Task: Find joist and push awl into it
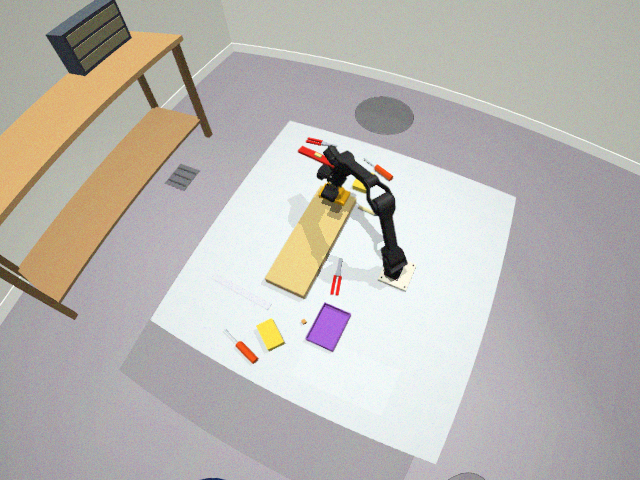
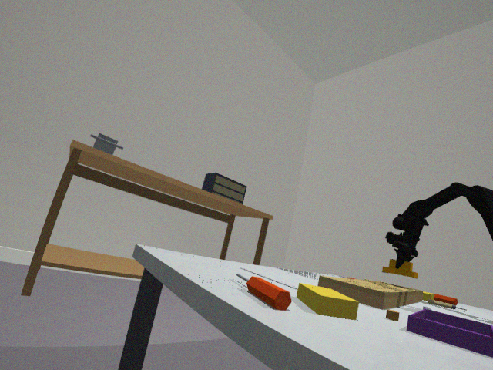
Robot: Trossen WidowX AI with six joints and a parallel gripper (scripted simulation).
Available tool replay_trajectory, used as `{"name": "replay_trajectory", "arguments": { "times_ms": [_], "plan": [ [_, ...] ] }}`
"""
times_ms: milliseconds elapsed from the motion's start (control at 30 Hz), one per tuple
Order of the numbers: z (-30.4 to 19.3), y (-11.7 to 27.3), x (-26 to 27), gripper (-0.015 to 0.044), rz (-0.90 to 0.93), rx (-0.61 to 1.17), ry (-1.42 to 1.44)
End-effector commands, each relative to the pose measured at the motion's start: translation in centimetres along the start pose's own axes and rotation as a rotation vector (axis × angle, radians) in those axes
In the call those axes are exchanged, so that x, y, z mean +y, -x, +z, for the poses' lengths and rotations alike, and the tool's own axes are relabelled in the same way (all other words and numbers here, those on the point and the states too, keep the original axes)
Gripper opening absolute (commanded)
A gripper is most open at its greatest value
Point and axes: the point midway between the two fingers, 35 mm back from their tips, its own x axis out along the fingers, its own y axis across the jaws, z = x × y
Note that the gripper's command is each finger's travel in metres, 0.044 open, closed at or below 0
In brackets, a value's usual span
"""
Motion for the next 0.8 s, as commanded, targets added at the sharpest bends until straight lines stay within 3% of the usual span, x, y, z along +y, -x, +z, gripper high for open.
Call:
{"name": "replay_trajectory", "arguments": {
  "times_ms": [0, 767],
  "plan": [
    [0.0, -0.4, -0.1, 0.0000, -0.004, -0.003, -0.005],
    [-0.9, -3.2, 0.0, 0.0000, -0.004, -0.003, -0.005]
  ]
}}
